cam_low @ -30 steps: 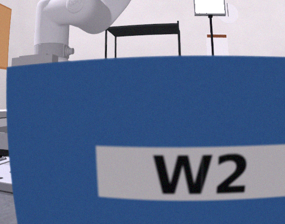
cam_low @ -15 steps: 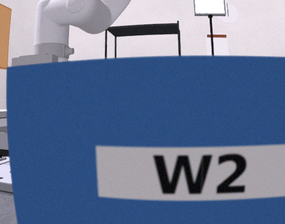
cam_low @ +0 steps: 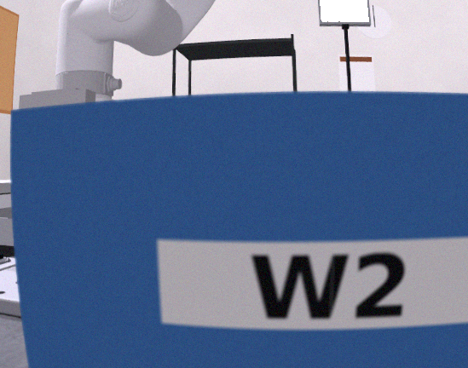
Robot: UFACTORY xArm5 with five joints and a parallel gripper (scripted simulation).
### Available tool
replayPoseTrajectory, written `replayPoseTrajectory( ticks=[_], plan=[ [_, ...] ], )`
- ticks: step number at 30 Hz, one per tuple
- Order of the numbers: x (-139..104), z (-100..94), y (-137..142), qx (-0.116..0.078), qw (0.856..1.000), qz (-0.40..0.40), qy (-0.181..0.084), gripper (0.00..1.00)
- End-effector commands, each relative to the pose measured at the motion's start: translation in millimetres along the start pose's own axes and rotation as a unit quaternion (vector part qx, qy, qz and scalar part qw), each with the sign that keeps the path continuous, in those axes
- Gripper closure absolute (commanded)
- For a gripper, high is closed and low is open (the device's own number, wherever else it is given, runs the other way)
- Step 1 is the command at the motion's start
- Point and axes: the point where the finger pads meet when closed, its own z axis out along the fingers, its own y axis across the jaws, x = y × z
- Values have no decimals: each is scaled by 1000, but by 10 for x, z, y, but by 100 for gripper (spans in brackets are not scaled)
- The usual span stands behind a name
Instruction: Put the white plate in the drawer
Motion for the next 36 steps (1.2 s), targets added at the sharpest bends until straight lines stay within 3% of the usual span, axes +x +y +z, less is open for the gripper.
replayPoseTrajectory(
  ticks=[1, 10, 11, 36],
  plan=[
    [0, -19, 16, -2, 1000, 0, 3, 100],
    [0, -19, 16, -2, 1000, 0, 3, 100],
    [0, -12, 16, -2, 1000, 0, 3, 0],
    [0, -8, 16, -2, 1000, 0, 3, 0]
  ],
)
